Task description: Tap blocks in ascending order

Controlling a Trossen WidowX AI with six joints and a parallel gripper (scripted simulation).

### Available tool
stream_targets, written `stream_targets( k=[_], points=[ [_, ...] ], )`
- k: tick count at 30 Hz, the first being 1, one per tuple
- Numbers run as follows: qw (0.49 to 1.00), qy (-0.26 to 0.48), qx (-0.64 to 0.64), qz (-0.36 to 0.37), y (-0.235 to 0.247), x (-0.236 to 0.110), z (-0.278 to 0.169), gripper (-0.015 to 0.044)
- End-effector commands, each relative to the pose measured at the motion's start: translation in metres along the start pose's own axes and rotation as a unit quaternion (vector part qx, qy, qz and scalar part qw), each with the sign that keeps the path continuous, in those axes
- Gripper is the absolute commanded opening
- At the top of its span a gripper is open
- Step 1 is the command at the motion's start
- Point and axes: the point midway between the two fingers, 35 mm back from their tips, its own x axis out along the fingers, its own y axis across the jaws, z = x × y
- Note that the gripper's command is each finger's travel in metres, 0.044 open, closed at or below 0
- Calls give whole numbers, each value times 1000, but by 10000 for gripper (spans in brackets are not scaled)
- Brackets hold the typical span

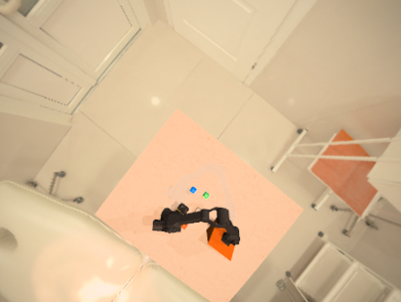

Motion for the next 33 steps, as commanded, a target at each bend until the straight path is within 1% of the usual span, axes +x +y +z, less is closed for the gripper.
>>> stream_targets(
  k=[1,3,5,8,10,14,16,22,24,27,29,33],
  points=[
    [1000,-5,4,7,3,-39,4,20],
    [1000,-4,4,6,2,-69,3,20],
    [1000,-4,4,6,1,-80,1,20],
    [1000,-4,4,6,1,-80,1,20],
    [1000,-4,4,8,10,-81,-8,20],
    [1000,-4,2,10,54,-82,-70,20],
    [1000,-3,3,9,64,-81,-91,20],
    [1000,-3,3,8,66,-80,-94,20],
    [1000,-3,3,9,67,-70,-93,20],
    [1000,-4,3,8,68,-22,-92,20],
    [1000,-3,3,7,67,-1,-93,20],
    [1000,-3,3,7,66,1,-94,20]
  ],
)
